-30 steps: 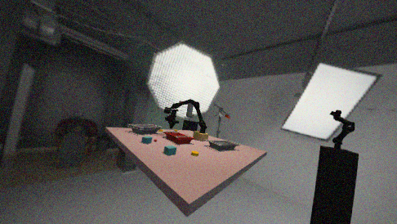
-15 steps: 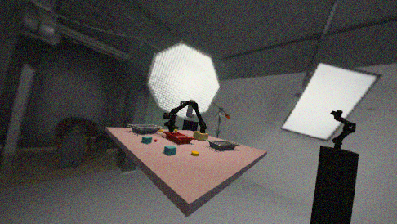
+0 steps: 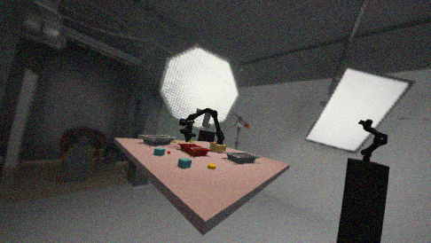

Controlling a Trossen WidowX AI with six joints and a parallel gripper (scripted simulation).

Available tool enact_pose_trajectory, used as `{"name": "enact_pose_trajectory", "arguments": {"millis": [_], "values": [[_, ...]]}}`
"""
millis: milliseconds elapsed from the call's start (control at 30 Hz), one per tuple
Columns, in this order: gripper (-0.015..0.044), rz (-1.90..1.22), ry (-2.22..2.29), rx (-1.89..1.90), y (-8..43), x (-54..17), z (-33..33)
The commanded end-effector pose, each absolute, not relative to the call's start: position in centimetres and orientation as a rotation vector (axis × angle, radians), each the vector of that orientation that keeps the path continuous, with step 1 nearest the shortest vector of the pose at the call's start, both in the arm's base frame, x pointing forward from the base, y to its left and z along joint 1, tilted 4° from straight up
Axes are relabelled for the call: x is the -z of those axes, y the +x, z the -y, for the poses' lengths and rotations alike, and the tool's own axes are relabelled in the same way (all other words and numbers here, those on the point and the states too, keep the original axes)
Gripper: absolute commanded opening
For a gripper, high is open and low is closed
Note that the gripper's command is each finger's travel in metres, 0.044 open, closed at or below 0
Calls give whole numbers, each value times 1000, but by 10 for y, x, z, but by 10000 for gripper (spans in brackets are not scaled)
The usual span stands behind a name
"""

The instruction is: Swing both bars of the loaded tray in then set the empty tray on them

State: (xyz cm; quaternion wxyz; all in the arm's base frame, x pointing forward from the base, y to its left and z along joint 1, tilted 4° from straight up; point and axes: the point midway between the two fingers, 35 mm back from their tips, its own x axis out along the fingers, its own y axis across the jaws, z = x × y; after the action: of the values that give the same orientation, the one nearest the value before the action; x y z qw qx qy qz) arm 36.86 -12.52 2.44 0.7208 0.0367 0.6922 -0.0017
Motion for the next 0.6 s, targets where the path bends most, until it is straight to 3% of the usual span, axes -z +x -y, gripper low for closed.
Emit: {"name": "enact_pose_trajectory", "arguments": {"millis": [0,300,567], "values": [[80,-1534,86,-11,369,-24,105],[80,-1534,88,-13,371,-8,78],[80,-1534,88,-12,370,-50,85]]}}
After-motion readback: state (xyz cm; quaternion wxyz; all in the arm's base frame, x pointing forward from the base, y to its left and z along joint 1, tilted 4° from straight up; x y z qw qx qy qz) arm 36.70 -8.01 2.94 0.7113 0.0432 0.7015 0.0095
